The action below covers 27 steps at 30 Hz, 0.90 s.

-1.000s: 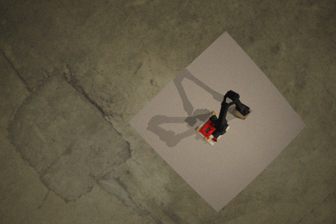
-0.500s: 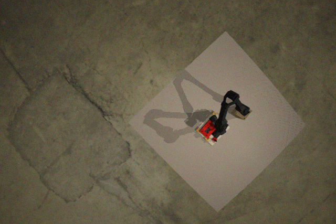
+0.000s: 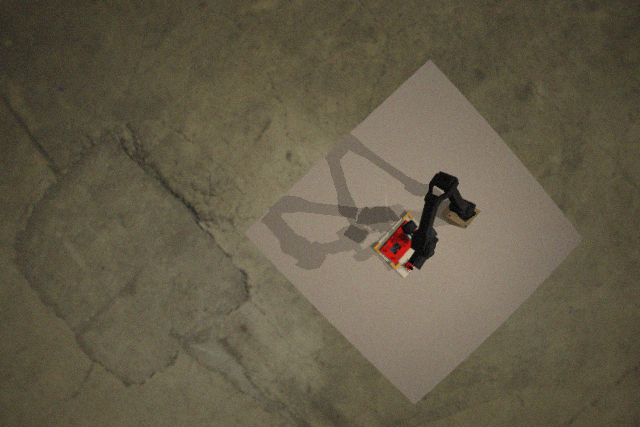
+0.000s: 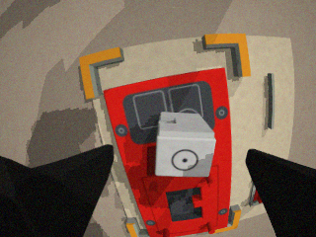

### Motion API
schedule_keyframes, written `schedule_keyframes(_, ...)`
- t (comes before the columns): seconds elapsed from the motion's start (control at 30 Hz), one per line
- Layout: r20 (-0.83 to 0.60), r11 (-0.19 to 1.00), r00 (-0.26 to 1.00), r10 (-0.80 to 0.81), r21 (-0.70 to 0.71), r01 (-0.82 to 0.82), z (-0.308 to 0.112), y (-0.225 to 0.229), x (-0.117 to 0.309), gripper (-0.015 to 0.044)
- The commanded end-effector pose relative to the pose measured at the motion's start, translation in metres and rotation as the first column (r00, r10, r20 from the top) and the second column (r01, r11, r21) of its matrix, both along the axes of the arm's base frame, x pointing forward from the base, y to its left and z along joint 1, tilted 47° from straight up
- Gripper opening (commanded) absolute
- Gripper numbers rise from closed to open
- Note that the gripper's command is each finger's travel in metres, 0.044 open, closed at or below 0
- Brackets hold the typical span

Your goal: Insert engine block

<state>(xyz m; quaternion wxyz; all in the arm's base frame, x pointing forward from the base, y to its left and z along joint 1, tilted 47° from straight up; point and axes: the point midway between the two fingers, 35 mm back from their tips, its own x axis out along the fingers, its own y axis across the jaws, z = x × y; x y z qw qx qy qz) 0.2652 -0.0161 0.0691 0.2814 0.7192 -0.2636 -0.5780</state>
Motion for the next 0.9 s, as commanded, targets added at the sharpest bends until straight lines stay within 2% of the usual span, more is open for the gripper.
schedule_keyframes(0.0, -0.001, 1.0, 1.0, 0.001, 0.0, -0.001, -0.0005, -0.0002, 0.0, 0.044)
schedule_keyframes(0.4, 0.015, 1.0, 1.0, -0.014, 0.004, 0.014, -0.0004, 0.0, 0.0, 0.044)
schedule_keyframes(0.63, 0.175, 0.983, 0.968, -0.179, 0.066, 0.17, 0.0014, 0.002, -0.0004, 0.044)
schedule_keyframes(0.87, 0.321, 0.938, 0.882, -0.345, 0.153, 0.311, 0.0033, 0.0041, -0.0008, 0.044)
